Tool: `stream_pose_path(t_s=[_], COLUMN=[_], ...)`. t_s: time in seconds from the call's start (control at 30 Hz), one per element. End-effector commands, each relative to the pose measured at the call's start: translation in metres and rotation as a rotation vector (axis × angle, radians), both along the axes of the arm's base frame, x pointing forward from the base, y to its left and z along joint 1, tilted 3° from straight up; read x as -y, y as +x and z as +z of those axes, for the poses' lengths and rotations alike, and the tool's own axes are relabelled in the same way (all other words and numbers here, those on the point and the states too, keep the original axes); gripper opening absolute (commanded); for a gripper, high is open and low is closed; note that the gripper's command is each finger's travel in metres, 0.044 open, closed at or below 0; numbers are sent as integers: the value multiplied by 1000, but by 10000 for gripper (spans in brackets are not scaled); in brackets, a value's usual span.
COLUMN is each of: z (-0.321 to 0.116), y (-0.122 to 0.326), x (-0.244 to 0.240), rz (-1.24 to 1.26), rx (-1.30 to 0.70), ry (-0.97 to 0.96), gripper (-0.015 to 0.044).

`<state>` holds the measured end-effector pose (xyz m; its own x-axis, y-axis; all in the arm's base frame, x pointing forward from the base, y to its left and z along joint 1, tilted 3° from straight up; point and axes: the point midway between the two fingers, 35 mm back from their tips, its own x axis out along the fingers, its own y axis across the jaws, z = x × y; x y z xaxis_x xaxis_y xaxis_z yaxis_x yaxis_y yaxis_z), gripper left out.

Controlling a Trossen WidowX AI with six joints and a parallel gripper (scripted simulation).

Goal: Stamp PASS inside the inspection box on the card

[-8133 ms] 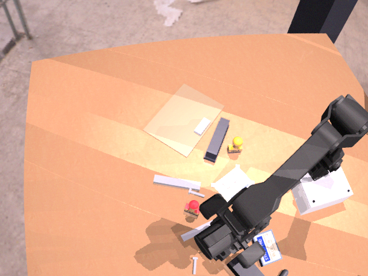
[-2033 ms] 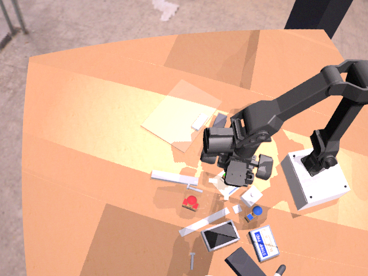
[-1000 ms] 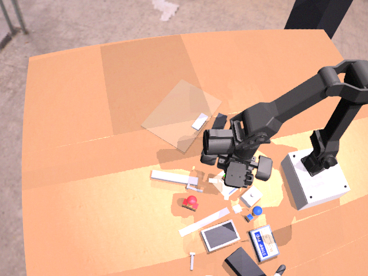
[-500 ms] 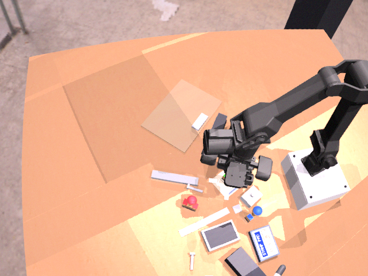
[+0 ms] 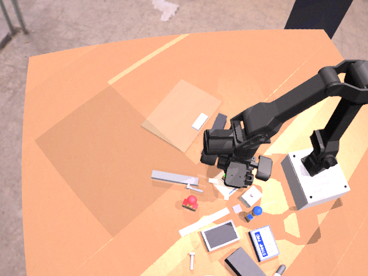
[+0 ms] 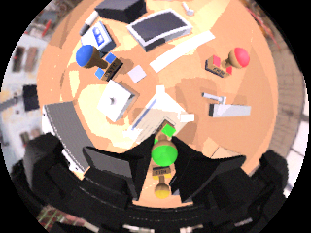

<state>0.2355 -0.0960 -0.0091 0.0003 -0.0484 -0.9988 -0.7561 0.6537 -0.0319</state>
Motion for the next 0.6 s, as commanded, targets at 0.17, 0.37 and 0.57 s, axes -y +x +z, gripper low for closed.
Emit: stream_pose_path(t_s=[0.17,0.37,0.57], z=[-2,-2,1], y=[1,1,1], x=[0,0,0], rz=[4,4,4], rx=[2,2,2], ry=[2,2,2], gripper=[0,0,0])
